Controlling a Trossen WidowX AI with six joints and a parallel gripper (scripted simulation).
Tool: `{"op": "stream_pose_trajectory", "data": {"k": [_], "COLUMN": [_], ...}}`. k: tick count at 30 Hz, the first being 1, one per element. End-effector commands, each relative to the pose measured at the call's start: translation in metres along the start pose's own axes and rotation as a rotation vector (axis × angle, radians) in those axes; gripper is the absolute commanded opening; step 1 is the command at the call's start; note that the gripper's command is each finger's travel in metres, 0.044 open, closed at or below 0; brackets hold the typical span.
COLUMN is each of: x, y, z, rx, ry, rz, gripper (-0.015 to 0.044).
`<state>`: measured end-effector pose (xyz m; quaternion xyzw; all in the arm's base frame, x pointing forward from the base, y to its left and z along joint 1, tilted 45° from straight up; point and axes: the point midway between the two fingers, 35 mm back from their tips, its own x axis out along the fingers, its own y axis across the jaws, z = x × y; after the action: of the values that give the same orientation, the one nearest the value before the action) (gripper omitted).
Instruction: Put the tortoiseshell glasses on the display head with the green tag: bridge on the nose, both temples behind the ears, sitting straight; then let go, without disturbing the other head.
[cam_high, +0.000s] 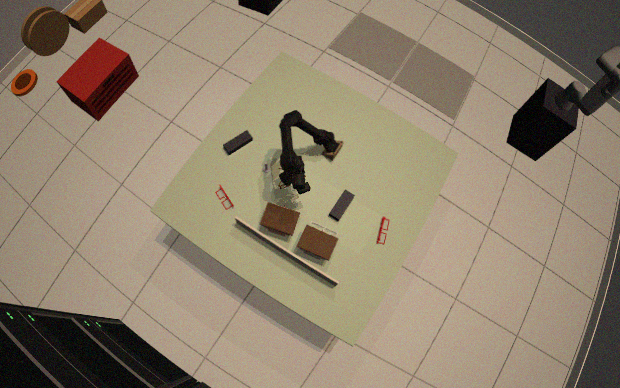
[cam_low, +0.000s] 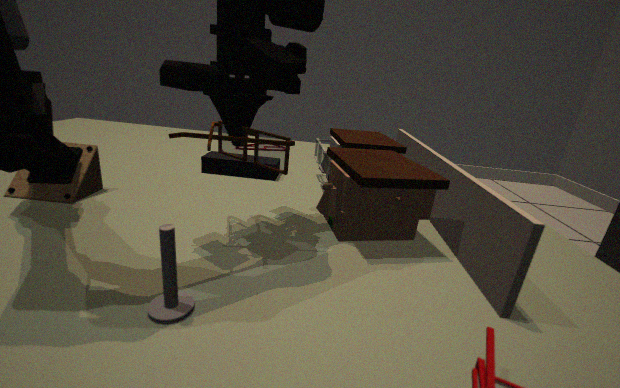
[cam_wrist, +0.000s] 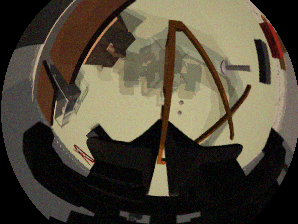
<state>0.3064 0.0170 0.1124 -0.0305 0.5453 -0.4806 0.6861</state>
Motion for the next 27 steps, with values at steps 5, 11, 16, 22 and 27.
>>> {"op": "stream_pose_trajectory", "data": {"k": [5, 11, 16, 22, 27], "x": [-0.004, -0.004, -0.004, -0.004, -0.004], "y": [-0.050, -0.095, -0.129, -0.131, -0.131], "z": [0.046, 0.072, 0.087, 0.087, 0.087], "rx": [0.010, 0.010, 0.012, 0.012, 0.012], "ry": [-0.018, -0.028, -0.037, -0.037, -0.037], "rz": [0.009, -0.005, -0.022, -0.023, -0.023], "gripper": [0.0000, 0.0000, 0.0000, 0.0000, 0.0000]}}
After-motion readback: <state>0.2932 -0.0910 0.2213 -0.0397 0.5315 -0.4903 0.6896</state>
